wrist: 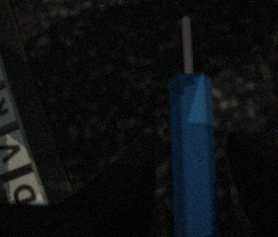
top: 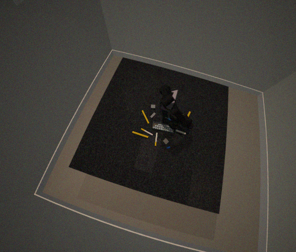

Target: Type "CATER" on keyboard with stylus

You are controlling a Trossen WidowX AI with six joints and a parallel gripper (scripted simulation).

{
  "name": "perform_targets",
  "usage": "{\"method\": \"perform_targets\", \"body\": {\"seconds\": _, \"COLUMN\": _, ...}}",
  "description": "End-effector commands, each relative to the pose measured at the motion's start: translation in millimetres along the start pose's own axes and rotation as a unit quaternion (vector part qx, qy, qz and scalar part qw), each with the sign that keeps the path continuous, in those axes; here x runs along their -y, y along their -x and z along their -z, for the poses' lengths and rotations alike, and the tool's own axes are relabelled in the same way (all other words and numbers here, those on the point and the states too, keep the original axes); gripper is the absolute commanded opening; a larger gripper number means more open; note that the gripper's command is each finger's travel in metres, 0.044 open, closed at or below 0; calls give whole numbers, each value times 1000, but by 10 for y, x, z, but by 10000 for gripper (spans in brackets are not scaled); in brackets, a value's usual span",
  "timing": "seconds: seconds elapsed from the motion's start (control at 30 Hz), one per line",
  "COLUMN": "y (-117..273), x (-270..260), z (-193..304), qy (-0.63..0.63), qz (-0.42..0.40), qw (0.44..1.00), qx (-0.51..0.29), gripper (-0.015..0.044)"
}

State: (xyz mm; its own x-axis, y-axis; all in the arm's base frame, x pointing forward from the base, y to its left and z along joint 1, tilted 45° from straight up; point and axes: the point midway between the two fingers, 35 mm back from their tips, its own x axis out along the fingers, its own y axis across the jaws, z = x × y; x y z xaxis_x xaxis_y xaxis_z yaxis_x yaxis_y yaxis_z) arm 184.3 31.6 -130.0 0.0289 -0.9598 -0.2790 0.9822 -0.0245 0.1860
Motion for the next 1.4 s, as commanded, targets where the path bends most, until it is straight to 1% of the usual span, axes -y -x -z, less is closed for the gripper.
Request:
{"method": "perform_targets", "body": {"seconds": 0.0, "y": -20, "x": 9, "z": 7, "qy": 4, "qz": -1, "qw": 1000, "qx": 2, "gripper": 150}}
{"method": "perform_targets", "body": {"seconds": 0.13, "y": -3, "x": 1, "z": 1, "qy": 0, "qz": 0, "qw": 1000, "qx": 0, "gripper": 45}}
{"method": "perform_targets", "body": {"seconds": 0.37, "y": -3, "x": 1, "z": 1, "qy": 0, "qz": 0, "qw": 1000, "qx": 0, "gripper": 0}}
{"method": "perform_targets", "body": {"seconds": 0.57, "y": 60, "x": -3, "z": -30, "qy": 0, "qz": 0, "qw": 1000, "qx": 0, "gripper": 0}}
{"method": "perform_targets", "body": {"seconds": 0.8, "y": 424, "x": 3, "z": -236, "qy": 1, "qz": 1, "qw": 1000, "qx": -1, "gripper": 0}}
{"method": "perform_targets", "body": {"seconds": 0.97, "y": 436, "x": 4, "z": -243, "qy": 1, "qz": 1, "qw": 1000, "qx": -1, "gripper": 0}}
{"method": "perform_targets", "body": {"seconds": 1.07, "y": 396, "x": -30, "z": -252, "qy": 25, "qz": 4, "qw": 1000, "qx": -2, "gripper": 0}}
{"method": "perform_targets", "body": {"seconds": 1.37, "y": 405, "x": -157, "z": -349, "qy": 126, "qz": 103, "qw": 985, "qx": -49, "gripper": 0}}
